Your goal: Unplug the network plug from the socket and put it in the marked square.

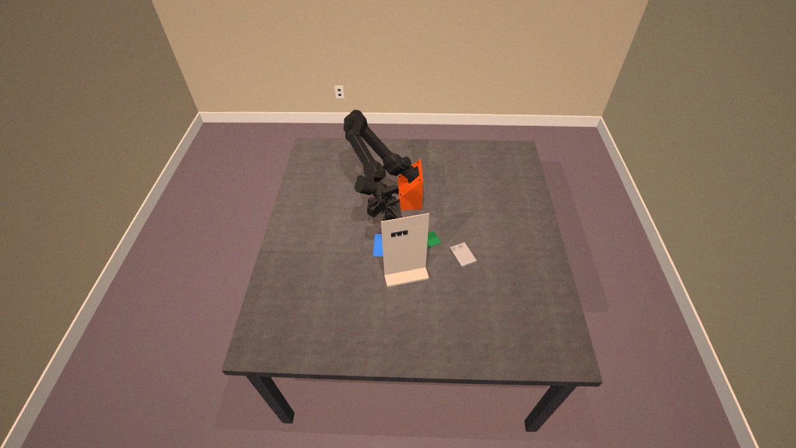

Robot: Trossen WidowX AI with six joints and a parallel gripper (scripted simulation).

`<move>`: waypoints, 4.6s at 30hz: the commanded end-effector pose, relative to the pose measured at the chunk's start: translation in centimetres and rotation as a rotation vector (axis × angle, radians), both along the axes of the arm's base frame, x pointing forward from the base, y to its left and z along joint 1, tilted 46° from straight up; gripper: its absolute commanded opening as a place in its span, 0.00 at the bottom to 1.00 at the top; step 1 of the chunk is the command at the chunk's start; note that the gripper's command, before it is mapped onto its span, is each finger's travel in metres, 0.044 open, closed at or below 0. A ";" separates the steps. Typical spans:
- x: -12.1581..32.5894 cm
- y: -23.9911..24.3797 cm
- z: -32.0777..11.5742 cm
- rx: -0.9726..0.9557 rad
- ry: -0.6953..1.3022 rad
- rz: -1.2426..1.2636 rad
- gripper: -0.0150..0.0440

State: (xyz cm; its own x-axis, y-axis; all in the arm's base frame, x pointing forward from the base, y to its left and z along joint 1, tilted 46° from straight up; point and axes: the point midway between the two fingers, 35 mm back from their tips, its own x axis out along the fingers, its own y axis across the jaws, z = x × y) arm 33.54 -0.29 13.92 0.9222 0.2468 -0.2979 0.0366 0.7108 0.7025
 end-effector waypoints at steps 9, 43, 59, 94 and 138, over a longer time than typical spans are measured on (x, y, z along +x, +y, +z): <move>-0.6 -0.1 0.1 -0.004 -0.001 0.002 0.25; -1.9 -0.2 0.2 -0.005 -0.001 0.002 0.25; -2.5 -0.2 0.3 -0.005 0.000 0.002 0.25; -3.5 2.1 2.8 0.018 0.052 -0.141 0.25; -7.8 -12.1 -8.0 0.006 0.128 -1.257 0.25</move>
State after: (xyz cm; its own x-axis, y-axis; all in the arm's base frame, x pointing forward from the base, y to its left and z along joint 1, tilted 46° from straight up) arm 26.48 -11.82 6.47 0.5274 -0.7436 -0.4110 0.7397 0.1638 0.6528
